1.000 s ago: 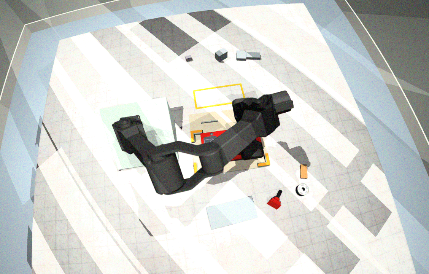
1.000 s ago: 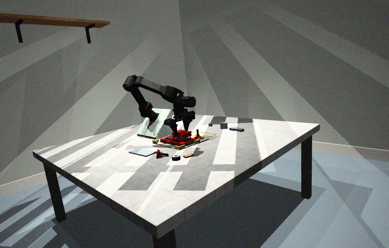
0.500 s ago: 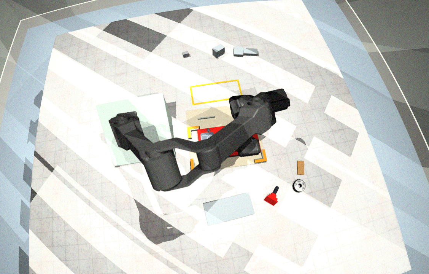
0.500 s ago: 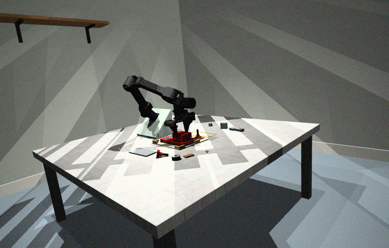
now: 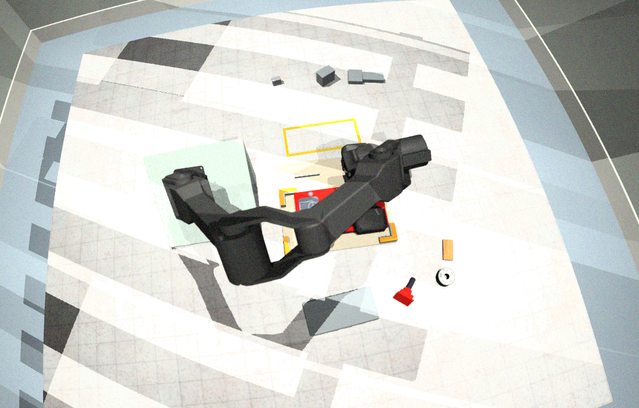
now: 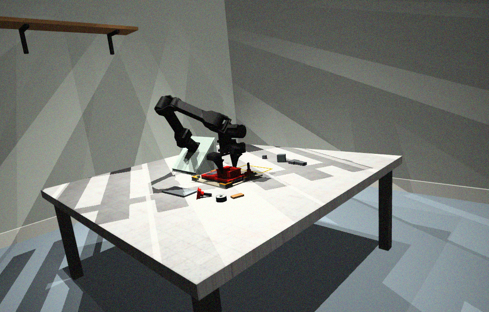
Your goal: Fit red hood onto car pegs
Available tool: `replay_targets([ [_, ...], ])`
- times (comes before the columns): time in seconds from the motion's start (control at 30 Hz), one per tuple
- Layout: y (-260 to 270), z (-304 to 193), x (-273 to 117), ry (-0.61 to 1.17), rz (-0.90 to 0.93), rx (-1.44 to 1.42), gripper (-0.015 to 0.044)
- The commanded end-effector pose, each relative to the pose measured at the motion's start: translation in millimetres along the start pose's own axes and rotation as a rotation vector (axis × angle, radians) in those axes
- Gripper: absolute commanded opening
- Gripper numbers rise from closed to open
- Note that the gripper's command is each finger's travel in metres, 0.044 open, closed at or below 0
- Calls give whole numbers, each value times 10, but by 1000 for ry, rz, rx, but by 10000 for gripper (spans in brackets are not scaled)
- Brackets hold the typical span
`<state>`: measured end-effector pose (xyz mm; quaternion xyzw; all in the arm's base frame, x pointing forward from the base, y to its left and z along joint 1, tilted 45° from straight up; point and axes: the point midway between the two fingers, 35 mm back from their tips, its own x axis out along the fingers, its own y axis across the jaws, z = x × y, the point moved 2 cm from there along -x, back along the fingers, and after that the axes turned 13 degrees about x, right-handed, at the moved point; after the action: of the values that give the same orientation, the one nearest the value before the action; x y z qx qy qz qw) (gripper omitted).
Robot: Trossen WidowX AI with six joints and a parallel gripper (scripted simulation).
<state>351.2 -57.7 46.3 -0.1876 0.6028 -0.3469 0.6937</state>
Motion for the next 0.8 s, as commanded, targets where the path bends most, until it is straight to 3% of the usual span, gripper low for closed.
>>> replay_targets([
  [0.0,2,1,16,-2,-2,-5,0],
  [0.47,-2,0,36,0,0,0,0],
  [0.77,-2,0,41,0,0,0,236],
])
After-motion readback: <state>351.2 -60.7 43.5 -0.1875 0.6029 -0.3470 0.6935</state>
